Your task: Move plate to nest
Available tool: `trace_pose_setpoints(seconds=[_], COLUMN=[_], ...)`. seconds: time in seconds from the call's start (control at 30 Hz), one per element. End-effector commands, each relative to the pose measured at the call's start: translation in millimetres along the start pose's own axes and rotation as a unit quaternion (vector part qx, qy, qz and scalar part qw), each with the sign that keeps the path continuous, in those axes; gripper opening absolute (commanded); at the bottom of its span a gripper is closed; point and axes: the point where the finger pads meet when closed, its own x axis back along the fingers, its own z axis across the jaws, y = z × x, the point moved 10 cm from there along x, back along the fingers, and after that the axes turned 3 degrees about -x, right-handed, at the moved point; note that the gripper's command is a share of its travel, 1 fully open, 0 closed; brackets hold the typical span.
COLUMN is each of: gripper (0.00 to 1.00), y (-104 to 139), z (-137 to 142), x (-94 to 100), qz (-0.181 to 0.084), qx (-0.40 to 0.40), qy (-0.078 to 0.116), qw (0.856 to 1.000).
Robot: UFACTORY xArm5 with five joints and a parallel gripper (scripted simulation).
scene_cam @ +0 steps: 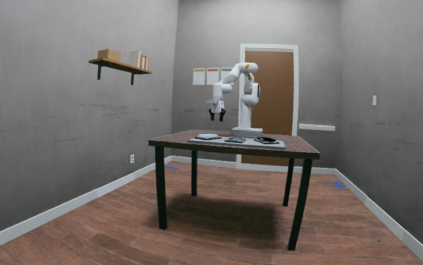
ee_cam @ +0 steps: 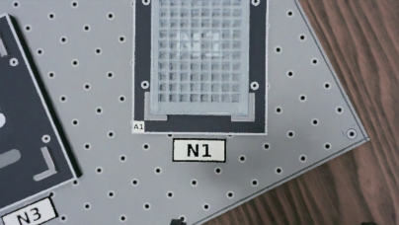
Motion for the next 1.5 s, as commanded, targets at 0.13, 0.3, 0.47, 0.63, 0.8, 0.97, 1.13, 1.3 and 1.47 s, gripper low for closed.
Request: trace_pose_setpoints(seconds=[0.13,0.3,0.47,0.63,0.8,0.97,1.13,1.3,1.47], gripper=[1.0,1.0,1.0,1.0,1.0,1.0,1.0,1.0,1.0], y=[-1,-1,-1,-1,-1,6,12,23,34], z=[0,0,0,0,0,-13,-27,-50,-72], x=[1.1,1.1,1.1,1.1,1.1,1.0,1.0,0.9,0.9], qz=[0.002,0.002,0.002,0.002,0.002,0.002,0.002,0.002,0.002], qx=[0.0,0.0,0.0,0.0,0.0,0.05,0.1,0.182,0.264], qy=[0.0,0.0,0.0,0.0,0.0,0.0,0.0,0.0,0.0], qw=[1.0,1.0,1.0,1.0,1.0,0.999,0.995,0.983,0.965])
